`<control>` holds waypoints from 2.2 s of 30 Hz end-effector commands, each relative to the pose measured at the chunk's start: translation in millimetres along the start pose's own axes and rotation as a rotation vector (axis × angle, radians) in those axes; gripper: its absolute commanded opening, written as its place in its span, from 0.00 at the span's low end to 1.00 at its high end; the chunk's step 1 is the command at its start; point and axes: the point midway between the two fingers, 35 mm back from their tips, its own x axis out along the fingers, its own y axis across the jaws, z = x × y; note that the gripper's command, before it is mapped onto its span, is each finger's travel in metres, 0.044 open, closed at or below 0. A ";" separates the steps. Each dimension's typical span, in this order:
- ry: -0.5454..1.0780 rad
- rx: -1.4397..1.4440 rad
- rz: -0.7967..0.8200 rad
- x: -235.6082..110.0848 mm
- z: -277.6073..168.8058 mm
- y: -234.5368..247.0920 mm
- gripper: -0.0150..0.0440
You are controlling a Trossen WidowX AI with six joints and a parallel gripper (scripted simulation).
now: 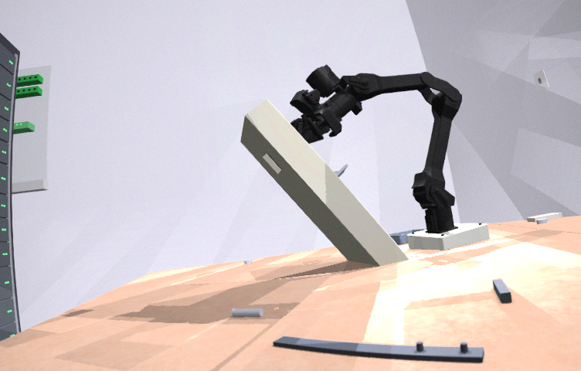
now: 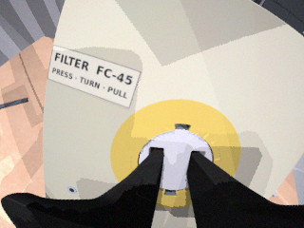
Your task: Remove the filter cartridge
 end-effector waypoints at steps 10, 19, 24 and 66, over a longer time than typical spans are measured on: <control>0.006 0.436 -0.001 6.6 -1.1 -0.6 0.25; 0.006 0.749 -0.002 7.0 -1.1 -0.7 0.25; 0.006 0.924 -0.002 7.2 -1.1 -0.7 0.25; 0.005 1.616 -0.005 8.8 -1.1 -0.6 0.25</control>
